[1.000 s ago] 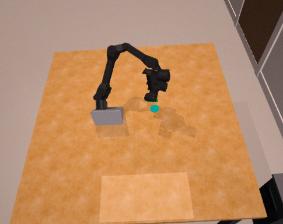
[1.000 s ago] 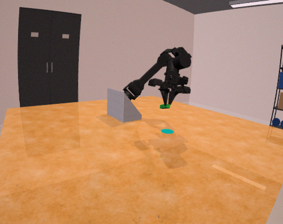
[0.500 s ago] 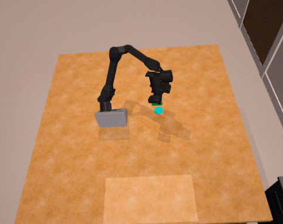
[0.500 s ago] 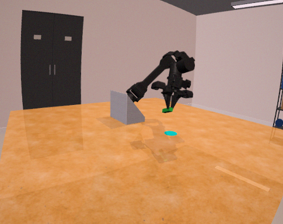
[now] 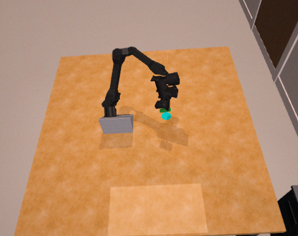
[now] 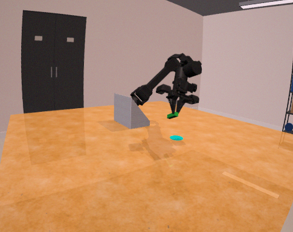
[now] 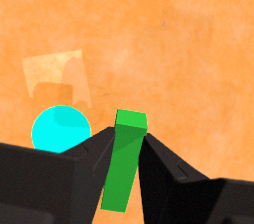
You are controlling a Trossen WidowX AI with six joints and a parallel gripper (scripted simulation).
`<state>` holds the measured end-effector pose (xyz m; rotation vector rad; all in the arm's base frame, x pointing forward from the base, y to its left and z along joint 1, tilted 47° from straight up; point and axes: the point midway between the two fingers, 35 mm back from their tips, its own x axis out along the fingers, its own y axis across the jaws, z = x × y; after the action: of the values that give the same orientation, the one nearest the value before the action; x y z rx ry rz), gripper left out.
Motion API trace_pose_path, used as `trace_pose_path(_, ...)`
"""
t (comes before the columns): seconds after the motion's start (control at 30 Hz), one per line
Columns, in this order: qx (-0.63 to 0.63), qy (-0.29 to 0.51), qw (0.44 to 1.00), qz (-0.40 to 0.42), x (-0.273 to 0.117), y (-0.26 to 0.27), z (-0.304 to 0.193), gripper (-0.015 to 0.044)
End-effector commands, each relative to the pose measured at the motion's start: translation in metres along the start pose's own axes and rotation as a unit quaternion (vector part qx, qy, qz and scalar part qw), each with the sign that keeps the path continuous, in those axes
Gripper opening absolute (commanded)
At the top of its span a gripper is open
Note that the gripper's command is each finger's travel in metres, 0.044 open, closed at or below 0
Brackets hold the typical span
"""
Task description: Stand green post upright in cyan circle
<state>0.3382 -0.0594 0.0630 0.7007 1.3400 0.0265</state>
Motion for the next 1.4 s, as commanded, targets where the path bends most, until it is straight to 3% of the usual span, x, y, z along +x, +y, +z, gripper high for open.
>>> trace_pose_path(0.0, 0.001, -0.014, 1.0, -0.009, 0.0006, -0.001, 0.0007, 0.0023)
trace_pose_path(1.37, 0.008, -0.134, 0.99, -0.05, 0.0084, -0.0016, 0.0027, 0.0023)
